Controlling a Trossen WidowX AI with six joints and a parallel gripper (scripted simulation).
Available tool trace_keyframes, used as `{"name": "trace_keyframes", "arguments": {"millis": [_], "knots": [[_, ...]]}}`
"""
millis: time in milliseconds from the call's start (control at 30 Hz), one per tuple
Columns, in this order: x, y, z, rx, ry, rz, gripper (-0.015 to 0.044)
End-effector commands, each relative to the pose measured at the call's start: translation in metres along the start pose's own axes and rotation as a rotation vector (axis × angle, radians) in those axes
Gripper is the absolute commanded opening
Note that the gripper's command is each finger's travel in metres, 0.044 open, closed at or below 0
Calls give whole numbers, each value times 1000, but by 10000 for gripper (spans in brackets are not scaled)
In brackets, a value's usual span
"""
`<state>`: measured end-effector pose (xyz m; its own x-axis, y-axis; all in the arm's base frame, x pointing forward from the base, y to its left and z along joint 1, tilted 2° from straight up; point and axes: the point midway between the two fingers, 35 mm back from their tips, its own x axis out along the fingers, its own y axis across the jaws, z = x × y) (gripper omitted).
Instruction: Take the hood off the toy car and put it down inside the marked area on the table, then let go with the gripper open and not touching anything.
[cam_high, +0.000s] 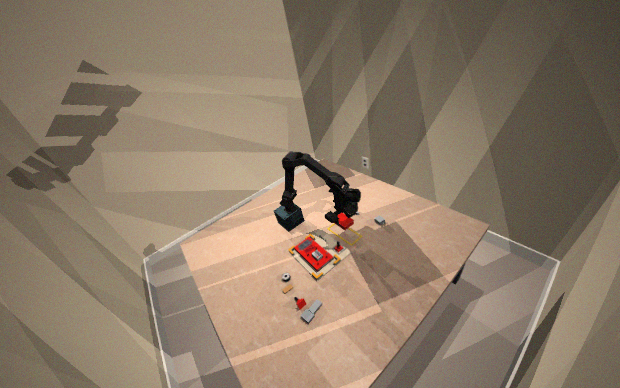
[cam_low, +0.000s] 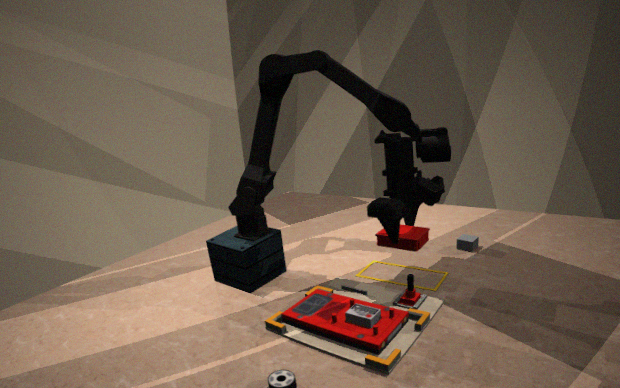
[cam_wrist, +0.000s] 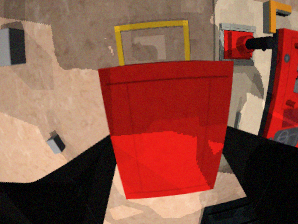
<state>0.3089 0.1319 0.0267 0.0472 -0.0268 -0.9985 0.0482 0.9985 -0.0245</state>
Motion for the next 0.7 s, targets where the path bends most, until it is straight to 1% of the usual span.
{"name": "trace_keyframes", "arguments": {"millis": [0,667], "knots": [[5,-1,-1,2,3,-6,0],[24,-1,0,2,3,-6,0]]}}
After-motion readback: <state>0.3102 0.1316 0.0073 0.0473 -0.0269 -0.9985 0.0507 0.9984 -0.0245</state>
